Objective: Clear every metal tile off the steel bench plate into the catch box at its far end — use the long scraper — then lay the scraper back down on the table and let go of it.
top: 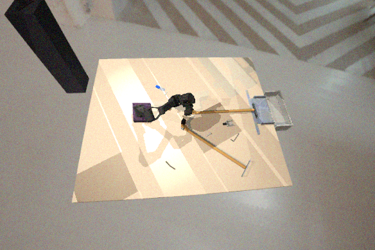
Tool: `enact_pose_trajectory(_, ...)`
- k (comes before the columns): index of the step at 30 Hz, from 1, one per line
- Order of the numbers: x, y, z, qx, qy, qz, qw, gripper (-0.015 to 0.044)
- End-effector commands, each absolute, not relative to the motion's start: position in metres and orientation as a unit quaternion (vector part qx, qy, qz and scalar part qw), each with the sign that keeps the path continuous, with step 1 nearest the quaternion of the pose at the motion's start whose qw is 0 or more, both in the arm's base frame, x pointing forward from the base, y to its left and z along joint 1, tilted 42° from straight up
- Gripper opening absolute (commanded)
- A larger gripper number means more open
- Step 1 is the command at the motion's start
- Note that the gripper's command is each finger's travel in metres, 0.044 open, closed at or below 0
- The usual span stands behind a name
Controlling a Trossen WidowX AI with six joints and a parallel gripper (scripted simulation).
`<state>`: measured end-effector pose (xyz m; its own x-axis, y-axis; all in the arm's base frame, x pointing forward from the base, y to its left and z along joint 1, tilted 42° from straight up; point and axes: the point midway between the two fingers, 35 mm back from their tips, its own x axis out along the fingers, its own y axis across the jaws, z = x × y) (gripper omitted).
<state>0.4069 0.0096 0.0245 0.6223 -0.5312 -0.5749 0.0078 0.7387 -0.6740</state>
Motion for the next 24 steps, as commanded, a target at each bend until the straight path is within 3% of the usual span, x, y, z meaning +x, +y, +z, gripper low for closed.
enact_pose_trajectory(1,0.414,0.012,0.025,-0.324,0.402,-0.157,0.842,0.0000)
enact_pose_trajectory(24,0.440,0.014,0.023,-0.324,0.401,-0.158,0.842,0.0000)
